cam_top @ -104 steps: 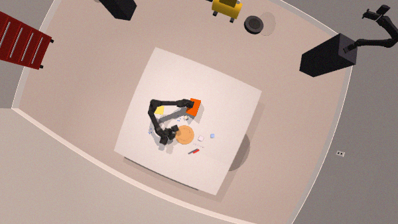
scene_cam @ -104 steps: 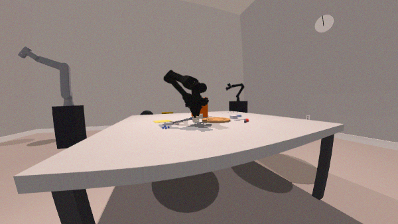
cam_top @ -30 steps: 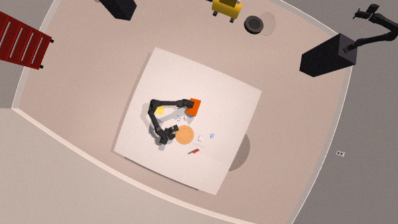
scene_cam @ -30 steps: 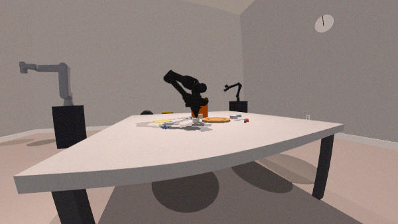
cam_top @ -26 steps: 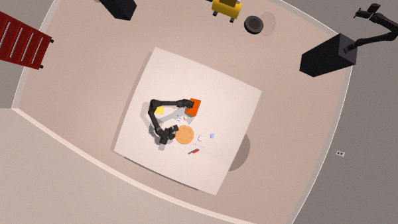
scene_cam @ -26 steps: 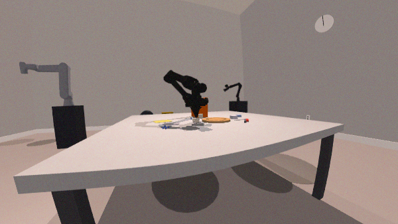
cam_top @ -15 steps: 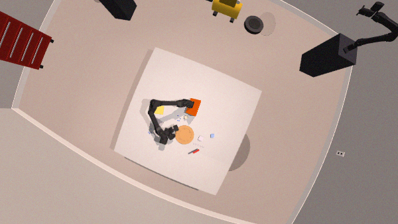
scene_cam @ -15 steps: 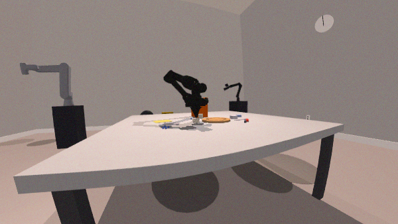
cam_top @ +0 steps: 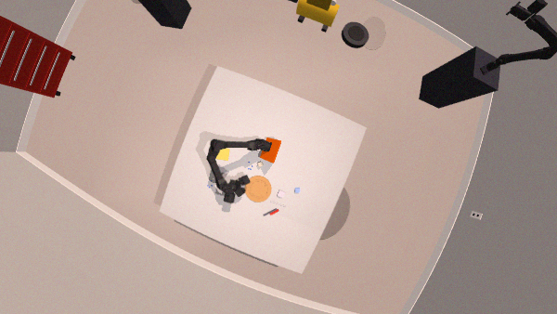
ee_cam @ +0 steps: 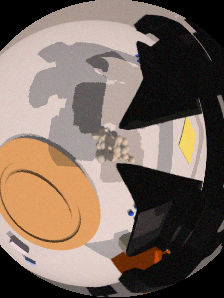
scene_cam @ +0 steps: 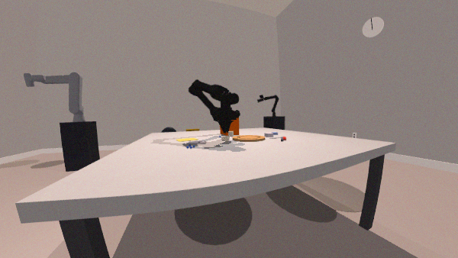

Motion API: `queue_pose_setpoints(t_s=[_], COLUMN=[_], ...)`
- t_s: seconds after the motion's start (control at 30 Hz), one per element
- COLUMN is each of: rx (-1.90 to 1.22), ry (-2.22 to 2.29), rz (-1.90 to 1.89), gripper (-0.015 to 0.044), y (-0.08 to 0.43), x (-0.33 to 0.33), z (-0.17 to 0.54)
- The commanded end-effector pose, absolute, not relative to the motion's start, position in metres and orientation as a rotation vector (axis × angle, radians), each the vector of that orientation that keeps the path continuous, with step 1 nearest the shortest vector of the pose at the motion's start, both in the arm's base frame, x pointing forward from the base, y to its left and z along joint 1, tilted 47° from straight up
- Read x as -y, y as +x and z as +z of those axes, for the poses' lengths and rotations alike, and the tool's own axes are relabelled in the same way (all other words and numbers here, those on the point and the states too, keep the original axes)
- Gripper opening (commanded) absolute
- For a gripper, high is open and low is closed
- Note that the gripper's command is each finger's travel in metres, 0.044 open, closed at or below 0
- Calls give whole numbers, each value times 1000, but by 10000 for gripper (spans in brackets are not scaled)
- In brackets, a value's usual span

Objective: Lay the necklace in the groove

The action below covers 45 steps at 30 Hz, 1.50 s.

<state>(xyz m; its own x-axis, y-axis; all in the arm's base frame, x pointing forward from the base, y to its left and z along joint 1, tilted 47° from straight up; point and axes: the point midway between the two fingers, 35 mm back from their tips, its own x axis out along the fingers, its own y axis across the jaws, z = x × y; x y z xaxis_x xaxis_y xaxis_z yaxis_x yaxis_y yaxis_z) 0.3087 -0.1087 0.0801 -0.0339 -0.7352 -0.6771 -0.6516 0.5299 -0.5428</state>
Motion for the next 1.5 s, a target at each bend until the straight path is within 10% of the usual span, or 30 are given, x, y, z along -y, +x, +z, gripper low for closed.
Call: queue_pose_setpoints(t_s=[0.0, 0.23, 0.6, 0.83, 1.47], rx=[-1734, -1734, -1734, -1731, -1729], ry=[-1165, -1165, -1165, -1158, -1160], rz=[-104, -104, -104, -113, -114], gripper=[262, 440, 440, 256, 250], y=[310, 310, 310, 312, 313], x=[102, 101, 101, 107, 121], z=[88, 88, 88, 85, 72])
